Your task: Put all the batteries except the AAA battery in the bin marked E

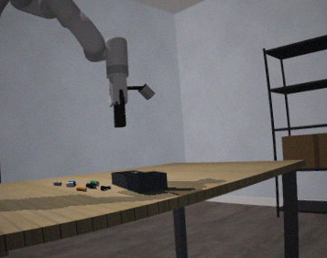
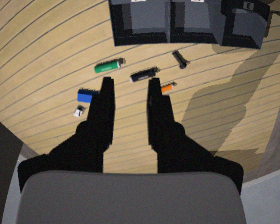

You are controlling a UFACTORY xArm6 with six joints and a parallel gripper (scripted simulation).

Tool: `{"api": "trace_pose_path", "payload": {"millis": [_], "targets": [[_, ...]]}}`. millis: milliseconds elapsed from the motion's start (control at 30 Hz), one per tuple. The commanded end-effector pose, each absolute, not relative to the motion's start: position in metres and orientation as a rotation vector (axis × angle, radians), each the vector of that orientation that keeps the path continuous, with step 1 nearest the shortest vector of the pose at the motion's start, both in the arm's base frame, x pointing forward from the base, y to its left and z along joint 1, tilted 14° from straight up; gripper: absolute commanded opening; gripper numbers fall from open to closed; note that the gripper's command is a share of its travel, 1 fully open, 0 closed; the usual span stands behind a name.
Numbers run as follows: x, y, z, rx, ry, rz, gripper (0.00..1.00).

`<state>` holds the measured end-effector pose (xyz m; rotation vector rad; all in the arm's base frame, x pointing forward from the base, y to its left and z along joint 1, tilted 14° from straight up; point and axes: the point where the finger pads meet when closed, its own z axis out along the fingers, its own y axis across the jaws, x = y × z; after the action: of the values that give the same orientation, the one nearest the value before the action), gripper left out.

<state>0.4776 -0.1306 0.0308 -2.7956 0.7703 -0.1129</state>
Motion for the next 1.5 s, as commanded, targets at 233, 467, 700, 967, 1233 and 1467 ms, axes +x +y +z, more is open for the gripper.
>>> {"api": "trace_pose_path", "payload": {"millis": [233, 467, 700, 967, 1233, 1467], "targets": [[0.453, -0.063, -0.030, -2.582, 1.299, -0.033, 0.28], [0.441, -0.034, -0.057, -2.430, 1.566, 0.018, 0.28], [0.437, -0.022, -0.068, -2.226, 1.852, 0.067, 0.28], [0.437, -0.022, -0.068, -1.947, 2.137, 0.095, 0.28], [0.437, -0.022, -0.068, -1.773, 2.299, 0.115, 0.28], [0.437, -0.022, -0.068, -1.773, 2.299, 0.115, 0.28]]}}
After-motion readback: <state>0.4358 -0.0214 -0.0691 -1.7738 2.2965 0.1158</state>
